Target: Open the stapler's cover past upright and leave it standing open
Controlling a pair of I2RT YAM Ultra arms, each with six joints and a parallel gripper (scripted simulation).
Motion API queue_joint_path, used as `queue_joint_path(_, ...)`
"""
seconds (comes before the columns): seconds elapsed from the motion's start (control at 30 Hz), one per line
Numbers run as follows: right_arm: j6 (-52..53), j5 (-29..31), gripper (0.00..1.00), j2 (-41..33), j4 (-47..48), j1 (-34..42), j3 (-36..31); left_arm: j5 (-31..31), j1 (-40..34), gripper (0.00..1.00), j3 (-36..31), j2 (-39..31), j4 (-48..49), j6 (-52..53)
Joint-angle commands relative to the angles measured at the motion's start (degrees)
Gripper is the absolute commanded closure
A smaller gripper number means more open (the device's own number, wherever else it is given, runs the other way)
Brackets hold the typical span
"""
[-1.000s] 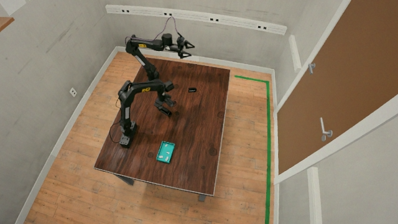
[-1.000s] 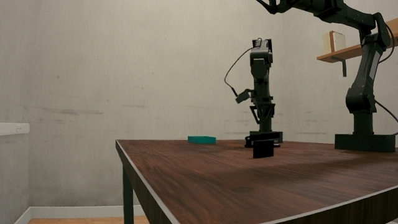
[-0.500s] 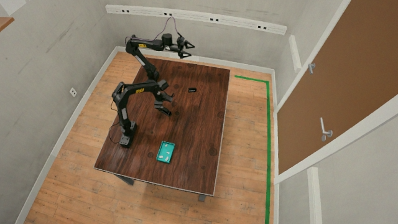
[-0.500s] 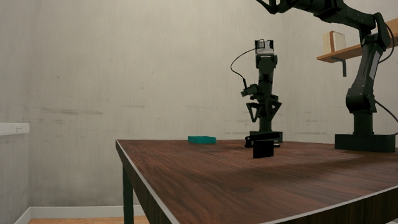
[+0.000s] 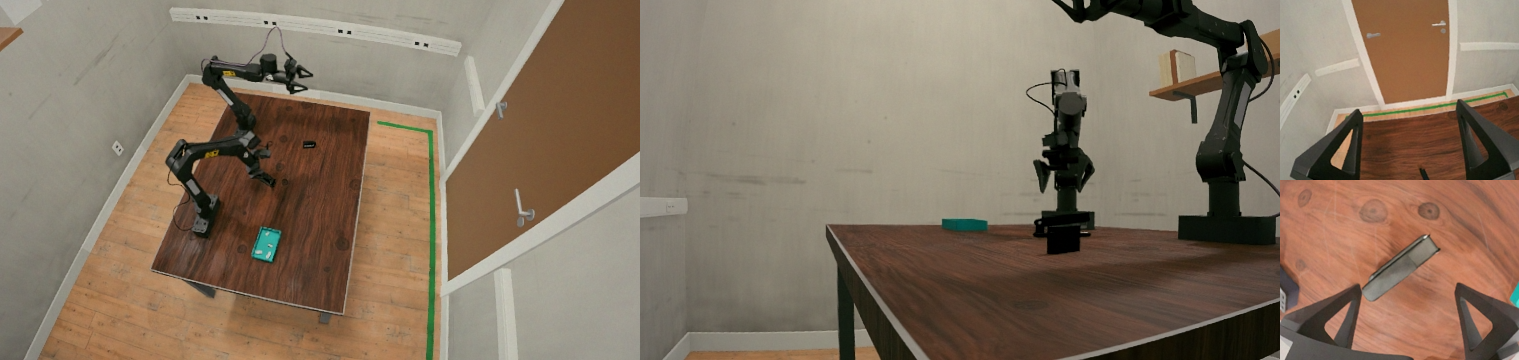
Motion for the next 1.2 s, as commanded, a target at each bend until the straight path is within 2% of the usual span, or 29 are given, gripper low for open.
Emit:
queue_joint_path(0.0,-11.53,-0.53,0.0,-4.93,6.52,-0.27,-3.59,-0.61,-0.29,0.0,1.04,-0.07,-0.19,-0.14)
queue_joint_path(0.17,-21.16,-2.67,0.0,-9.56,10.83,-1.47,-8.76,-0.61,-0.29,0.0,1.04,-0.07,-0.19,-0.14)
queue_joint_path(0.3,-24.91,-4.58,0.0,-11.82,12.6,-2.85,-11.37,-0.61,-0.29,0.0,1.04,-0.07,-0.19,-0.14)
queue_joint_path(1.07,-24.81,-5.21,0.0,-11.76,12.35,-3.33,-11.5,-0.61,-0.29,0.0,1.04,-0.07,-0.19,-0.14)
queue_joint_path(1.17,-21.67,-5.9,0.34,-11.49,11.07,-3.77,-10.74,-0.61,-0.29,0.0,1.04,-0.07,-0.19,-0.14)
